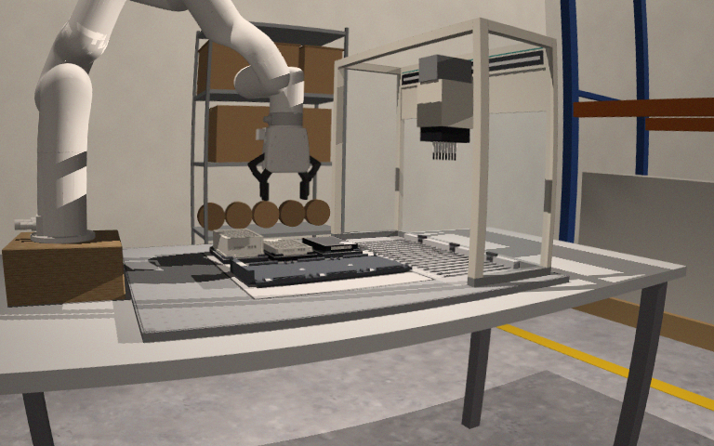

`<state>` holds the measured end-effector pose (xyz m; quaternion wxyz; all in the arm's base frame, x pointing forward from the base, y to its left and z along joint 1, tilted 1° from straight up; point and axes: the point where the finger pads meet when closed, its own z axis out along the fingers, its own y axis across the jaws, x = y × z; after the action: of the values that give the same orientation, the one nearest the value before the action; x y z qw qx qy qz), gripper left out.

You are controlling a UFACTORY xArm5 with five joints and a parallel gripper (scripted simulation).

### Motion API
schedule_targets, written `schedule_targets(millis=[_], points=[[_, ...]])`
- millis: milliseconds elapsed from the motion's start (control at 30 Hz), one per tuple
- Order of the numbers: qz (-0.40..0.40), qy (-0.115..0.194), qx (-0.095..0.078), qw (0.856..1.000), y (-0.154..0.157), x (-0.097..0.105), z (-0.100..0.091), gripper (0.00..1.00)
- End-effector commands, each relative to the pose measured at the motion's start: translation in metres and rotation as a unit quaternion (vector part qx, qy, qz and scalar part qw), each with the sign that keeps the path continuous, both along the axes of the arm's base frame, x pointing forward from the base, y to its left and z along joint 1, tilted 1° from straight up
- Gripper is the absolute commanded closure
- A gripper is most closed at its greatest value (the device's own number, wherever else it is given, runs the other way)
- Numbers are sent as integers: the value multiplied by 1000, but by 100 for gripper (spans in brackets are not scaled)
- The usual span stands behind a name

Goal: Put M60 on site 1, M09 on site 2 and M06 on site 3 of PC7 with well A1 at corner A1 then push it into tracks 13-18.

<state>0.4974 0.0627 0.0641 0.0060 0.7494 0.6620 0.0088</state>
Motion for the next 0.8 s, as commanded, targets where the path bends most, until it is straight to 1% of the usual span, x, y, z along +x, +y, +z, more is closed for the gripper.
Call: schedule_targets(millis=[0, 233, 300, 767], points=[[0, -2, 2, 1000, 0, 2, -6, 0], [0, -2, 2, 1000, 0, 2, -18, 0], [0, -2, 2, 1000, 0, 2, -18, 0], [0, -2, 2, 1000, 0, 2, -41, 0]])
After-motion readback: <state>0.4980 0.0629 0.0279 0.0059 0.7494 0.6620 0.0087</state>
